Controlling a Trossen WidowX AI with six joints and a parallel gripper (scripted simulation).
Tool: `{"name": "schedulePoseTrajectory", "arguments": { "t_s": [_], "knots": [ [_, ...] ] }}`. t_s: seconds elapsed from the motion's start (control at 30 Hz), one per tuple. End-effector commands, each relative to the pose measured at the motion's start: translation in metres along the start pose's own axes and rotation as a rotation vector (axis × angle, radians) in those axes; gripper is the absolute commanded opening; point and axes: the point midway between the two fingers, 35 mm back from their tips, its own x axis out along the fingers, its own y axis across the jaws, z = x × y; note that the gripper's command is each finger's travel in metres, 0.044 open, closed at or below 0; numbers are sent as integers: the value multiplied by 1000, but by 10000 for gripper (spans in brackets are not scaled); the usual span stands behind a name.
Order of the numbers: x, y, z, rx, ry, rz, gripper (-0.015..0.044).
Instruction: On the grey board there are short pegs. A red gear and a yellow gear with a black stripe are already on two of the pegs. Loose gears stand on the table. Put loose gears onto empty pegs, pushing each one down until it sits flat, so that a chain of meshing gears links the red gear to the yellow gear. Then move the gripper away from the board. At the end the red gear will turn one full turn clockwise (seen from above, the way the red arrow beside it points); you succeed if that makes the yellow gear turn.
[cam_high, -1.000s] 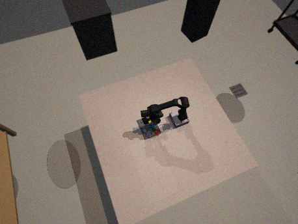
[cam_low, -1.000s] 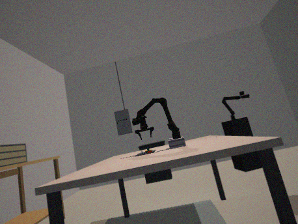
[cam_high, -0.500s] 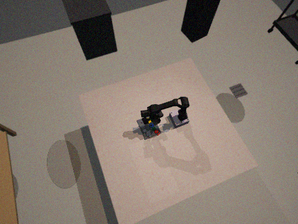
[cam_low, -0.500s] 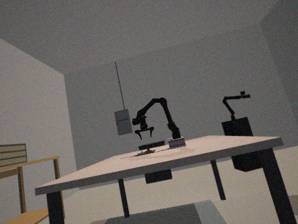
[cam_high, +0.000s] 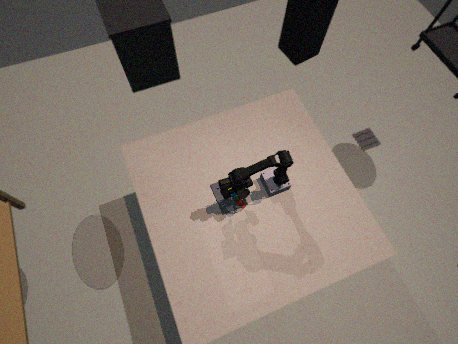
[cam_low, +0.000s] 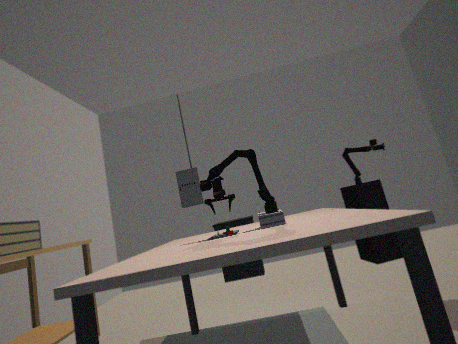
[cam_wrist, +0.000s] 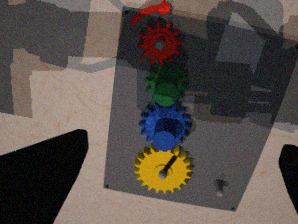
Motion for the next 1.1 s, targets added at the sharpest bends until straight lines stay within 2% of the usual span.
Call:
{"name": "schedulePoseTrajectory", "arguments": {
  "t_s": [0.0,0.23,0.47,1.07],
  "knots": [
    [-9,-8,49,-22,-2,-13,440],
    [-24,4,156,12,-17,-6,440],
    [-40,53,251,45,-32,11,440],
    [-42,59,259,48,-33,13,440]
  ]
}}
